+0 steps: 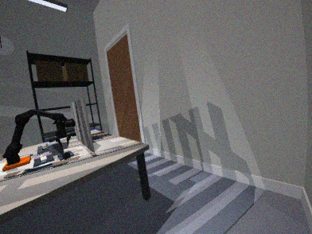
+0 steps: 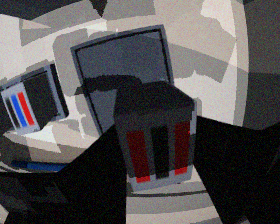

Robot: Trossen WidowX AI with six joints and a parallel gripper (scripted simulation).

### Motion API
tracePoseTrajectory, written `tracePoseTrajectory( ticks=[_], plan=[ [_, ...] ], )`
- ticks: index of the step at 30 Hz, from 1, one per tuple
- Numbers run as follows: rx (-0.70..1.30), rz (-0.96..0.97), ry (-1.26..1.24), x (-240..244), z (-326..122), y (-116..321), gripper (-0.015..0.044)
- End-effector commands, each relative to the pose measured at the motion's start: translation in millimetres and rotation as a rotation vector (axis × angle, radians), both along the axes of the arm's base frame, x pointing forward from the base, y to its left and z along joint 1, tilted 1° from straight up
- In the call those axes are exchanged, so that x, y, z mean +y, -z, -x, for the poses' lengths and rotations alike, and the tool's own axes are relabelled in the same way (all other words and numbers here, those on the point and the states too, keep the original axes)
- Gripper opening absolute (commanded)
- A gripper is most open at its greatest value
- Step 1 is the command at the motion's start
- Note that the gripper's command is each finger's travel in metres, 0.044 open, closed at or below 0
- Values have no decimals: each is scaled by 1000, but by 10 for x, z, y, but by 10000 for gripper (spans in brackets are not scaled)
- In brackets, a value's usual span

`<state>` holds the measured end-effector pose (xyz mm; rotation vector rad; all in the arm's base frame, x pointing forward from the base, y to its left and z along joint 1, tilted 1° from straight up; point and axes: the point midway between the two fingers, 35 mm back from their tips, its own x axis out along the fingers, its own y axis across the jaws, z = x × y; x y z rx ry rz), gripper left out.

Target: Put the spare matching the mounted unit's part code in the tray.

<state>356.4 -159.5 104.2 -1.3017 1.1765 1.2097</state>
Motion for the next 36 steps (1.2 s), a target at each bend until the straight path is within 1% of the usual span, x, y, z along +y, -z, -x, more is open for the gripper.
tracePoseTrajectory(
  ticks=[1, 36],
  plan=[
    [1, 0, -4, -3, 0, 37, 0],
    [1, 0, -4, 2, 21, 276, 0]
  ],
)
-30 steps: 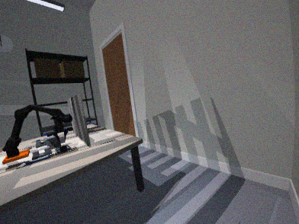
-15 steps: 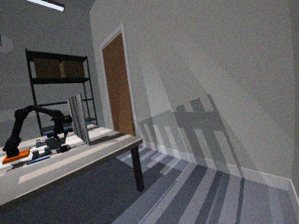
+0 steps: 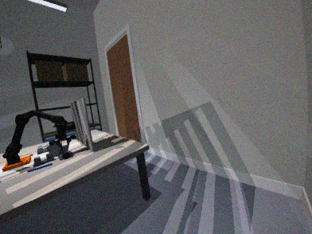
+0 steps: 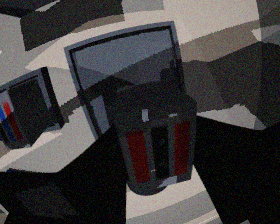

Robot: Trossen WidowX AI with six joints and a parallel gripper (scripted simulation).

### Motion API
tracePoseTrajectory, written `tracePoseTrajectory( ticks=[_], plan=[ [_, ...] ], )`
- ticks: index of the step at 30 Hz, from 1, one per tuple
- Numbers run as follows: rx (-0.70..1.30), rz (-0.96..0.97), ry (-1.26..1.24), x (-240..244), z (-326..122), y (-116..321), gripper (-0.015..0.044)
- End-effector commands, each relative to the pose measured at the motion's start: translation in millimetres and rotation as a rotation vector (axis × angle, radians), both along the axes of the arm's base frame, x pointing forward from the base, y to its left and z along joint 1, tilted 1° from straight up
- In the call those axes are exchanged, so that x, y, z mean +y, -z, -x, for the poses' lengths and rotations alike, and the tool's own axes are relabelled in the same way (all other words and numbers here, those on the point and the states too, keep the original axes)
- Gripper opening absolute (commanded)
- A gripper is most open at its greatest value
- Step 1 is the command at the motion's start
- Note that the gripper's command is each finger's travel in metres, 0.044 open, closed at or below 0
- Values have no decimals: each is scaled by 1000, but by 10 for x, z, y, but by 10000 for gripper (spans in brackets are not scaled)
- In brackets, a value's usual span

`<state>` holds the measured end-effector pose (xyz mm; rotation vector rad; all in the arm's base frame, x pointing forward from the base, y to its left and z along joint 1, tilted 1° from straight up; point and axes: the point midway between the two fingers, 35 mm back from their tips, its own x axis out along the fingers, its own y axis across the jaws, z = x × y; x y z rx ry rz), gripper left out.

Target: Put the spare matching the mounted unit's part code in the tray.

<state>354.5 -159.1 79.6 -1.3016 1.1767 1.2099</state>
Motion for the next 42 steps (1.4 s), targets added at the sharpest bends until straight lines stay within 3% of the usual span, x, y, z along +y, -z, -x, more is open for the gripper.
tracePoseTrajectory(
  ticks=[1, 39, 42],
  plan=[
    [1, 0, -4, -2, 4, 37, 0],
    [1, 0, -4, 14, 49, 291, 0],
    [1, 0, 0, 15, 44, 262, 79]
  ],
)
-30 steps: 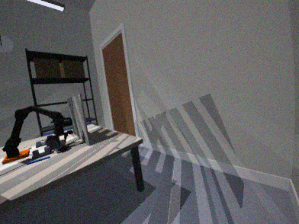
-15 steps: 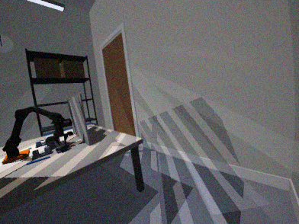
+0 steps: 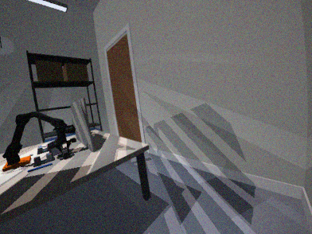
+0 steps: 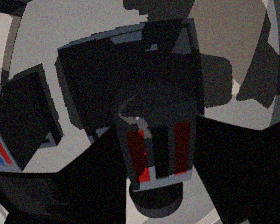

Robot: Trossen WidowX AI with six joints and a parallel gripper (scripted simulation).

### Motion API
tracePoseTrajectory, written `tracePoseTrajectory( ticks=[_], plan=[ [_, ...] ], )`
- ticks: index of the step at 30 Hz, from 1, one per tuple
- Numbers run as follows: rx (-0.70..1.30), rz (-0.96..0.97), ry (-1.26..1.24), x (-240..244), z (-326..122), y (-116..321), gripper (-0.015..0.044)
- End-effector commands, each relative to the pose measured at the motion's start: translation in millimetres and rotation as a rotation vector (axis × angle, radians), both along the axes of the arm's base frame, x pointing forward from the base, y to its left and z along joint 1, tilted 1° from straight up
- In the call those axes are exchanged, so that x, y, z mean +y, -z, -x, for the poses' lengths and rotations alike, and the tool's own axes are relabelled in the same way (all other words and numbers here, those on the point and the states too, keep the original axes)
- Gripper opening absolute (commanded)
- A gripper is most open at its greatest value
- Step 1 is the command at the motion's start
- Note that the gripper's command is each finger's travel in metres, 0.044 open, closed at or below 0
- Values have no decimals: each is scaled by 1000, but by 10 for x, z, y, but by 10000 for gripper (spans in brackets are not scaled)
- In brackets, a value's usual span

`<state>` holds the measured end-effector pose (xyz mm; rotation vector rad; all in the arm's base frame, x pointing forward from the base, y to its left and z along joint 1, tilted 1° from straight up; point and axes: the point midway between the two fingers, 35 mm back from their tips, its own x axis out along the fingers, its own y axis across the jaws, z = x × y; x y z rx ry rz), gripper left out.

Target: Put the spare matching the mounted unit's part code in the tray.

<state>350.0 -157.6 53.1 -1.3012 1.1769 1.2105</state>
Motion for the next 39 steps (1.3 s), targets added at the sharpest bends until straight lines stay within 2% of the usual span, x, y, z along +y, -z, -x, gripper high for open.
tracePoseTrajectory(
  ticks=[1, 14, 16, 23, 39],
  plan=[
    [0, 0, 0, 0, -1, -2, 105],
    [0, 0, 0, 0, -1, -2, 440],
    [0, 0, 0, -4, -12, -101, 440],
    [1, 0, -4, 35, 41, -1043, 440],
    [-14, 6, -4, 22, 17, -1037, 440]
  ],
)
